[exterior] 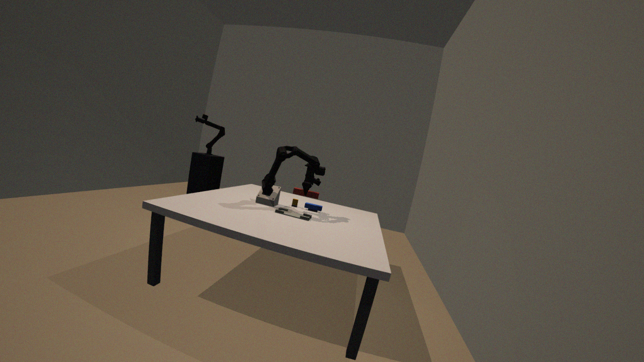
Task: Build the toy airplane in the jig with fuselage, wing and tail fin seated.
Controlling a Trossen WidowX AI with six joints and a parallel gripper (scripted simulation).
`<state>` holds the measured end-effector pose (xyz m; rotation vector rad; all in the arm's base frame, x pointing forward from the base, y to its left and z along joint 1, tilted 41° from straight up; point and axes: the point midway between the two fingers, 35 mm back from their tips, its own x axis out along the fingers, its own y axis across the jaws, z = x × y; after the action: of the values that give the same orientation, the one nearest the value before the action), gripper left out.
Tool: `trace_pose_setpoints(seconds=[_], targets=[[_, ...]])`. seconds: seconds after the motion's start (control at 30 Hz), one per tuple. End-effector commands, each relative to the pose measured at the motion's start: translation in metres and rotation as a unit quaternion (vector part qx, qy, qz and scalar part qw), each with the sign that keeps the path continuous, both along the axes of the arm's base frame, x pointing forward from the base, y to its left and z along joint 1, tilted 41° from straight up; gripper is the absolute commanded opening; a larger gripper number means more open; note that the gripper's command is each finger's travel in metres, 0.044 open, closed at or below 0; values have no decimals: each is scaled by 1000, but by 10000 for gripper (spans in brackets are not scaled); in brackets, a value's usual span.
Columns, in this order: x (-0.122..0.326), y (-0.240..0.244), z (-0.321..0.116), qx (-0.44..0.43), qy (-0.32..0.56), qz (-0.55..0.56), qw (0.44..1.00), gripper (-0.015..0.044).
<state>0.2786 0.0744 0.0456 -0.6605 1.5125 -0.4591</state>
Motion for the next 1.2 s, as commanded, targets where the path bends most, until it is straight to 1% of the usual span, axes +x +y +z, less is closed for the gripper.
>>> trace_pose_setpoints(seconds=[0.0, 0.6, 1.17], targets=[[0, 6, 7, 4, -6, -1, 1000, 0], [6, -46, 24, 14, -15, -11, 1000, 0], [0, -100, 39, 14, -26, -22, 999, 0]])
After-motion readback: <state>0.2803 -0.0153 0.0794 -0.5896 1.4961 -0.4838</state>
